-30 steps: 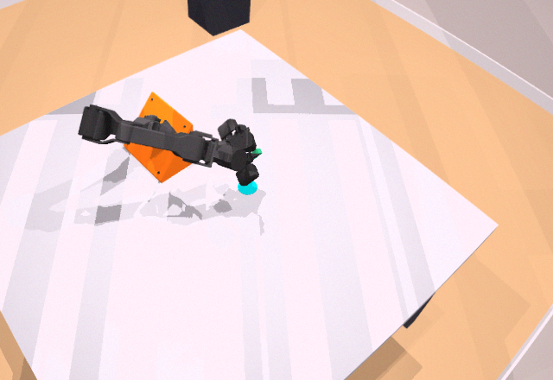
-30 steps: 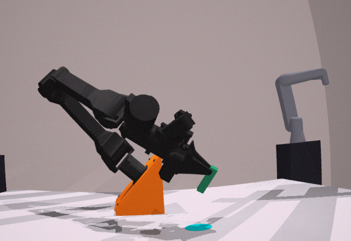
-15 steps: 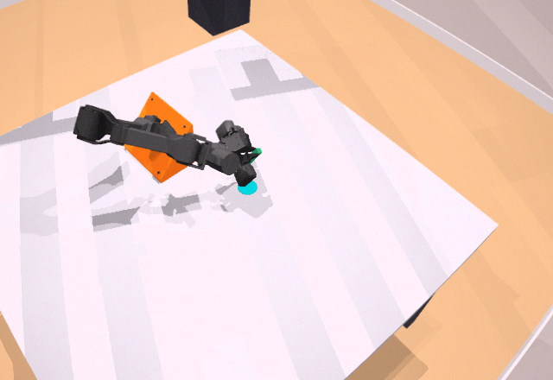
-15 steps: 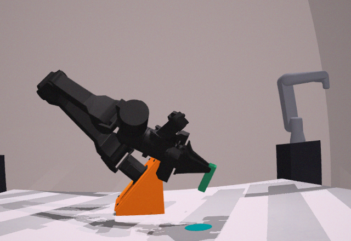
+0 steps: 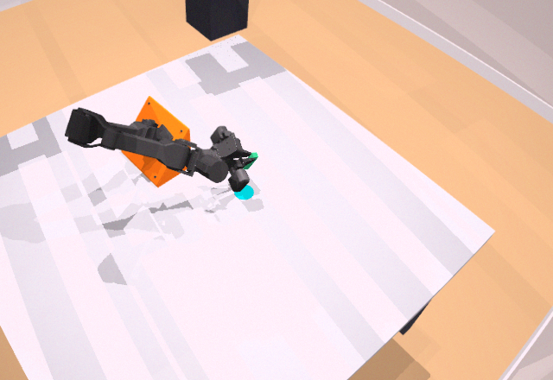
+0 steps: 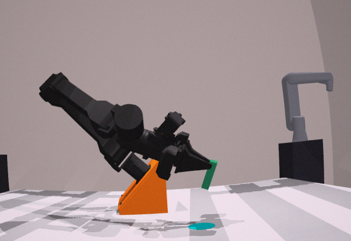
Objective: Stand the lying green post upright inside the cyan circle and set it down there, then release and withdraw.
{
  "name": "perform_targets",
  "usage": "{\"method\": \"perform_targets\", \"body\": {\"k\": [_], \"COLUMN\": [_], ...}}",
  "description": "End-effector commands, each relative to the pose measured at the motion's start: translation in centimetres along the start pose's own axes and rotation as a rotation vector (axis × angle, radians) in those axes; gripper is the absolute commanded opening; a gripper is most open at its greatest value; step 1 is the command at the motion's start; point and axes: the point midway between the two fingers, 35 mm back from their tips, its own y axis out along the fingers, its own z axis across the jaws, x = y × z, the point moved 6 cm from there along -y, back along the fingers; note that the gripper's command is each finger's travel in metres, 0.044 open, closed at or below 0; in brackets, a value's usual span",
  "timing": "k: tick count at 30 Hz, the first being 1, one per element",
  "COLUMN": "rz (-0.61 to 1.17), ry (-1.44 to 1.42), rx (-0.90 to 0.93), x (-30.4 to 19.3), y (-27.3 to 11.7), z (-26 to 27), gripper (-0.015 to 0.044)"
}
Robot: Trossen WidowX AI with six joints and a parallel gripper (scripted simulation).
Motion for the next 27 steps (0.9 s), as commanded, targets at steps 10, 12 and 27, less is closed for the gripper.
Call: {"method": "perform_targets", "body": {"k": [10, 12, 27], "rz": [-0.092, -0.105, -0.199], "ry": [-0.047, -0.054, -0.110], "rx": [-0.033, -0.039, -0.087], "x": [-0.6, -0.6, -1.1], "y": [-0.7, -0.8, -1.6], "z": [0.3, 0.3, 0.6], "gripper": [0.0023, 0.0023, 0.0023]}}
